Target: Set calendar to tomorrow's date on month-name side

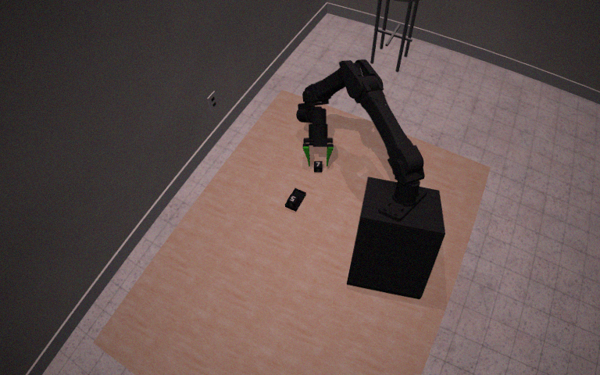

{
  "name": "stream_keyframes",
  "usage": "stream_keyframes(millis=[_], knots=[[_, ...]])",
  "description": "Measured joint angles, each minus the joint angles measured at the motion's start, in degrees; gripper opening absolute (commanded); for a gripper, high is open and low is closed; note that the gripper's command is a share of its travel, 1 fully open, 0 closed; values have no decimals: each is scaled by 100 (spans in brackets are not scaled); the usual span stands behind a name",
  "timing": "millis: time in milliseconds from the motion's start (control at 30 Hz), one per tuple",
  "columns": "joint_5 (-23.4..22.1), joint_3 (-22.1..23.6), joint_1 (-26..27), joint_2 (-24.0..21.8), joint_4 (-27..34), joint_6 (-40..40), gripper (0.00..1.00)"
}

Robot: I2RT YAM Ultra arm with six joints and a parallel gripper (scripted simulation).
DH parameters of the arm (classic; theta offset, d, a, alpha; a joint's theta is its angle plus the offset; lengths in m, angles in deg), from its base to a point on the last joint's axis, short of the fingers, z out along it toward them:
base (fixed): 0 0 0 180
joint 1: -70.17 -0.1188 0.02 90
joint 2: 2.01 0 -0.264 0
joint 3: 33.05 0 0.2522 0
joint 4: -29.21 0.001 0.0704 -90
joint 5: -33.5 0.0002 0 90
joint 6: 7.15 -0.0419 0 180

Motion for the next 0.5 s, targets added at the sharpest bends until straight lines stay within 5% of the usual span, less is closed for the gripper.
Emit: stream_keyframes(millis=[500], knots=[[-2,164,-31,-214,116,-63,64]])
